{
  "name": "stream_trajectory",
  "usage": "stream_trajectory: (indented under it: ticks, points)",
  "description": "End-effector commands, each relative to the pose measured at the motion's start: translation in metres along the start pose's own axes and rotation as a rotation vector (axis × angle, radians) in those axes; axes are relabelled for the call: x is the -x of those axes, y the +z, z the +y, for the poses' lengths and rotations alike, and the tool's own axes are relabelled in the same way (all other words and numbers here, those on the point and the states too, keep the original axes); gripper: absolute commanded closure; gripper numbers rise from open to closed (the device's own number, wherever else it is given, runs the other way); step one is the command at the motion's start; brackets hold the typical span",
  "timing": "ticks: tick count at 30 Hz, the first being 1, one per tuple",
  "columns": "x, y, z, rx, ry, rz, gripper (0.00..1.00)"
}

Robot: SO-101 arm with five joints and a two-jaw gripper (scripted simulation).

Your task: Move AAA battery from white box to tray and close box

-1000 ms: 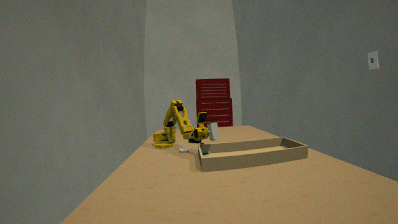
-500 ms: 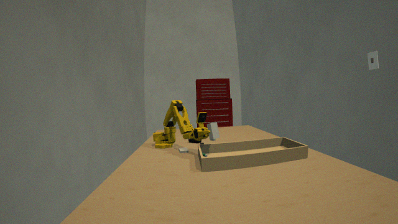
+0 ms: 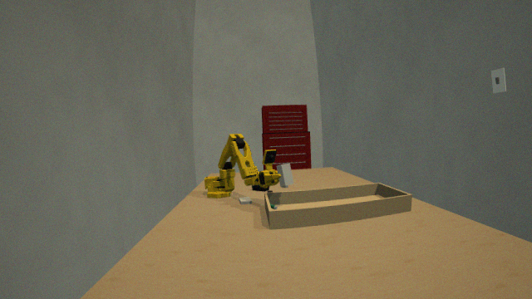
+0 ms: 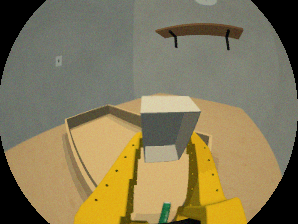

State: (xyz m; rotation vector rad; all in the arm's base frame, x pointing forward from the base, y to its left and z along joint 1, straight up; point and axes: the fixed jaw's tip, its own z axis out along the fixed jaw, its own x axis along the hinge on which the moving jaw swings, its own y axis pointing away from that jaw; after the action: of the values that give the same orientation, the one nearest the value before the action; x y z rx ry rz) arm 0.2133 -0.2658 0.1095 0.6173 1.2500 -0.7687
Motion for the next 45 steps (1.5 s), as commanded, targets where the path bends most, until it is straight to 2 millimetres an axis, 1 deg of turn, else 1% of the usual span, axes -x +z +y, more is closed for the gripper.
stream_trajectory:
  ticks: [1,11,26,45]
  points:
    - [0.01,0.001,-0.002,-0.007,-0.011,-0.04,0.81]
    - [0.008,0.002,-0.002,-0.007,-0.011,-0.022,0.81]
    - [-0.001,0.004,-0.002,-0.007,-0.008,0.048,0.81]
    - [-0.018,0.005,-0.003,-0.008,-0.002,0.193,0.81]
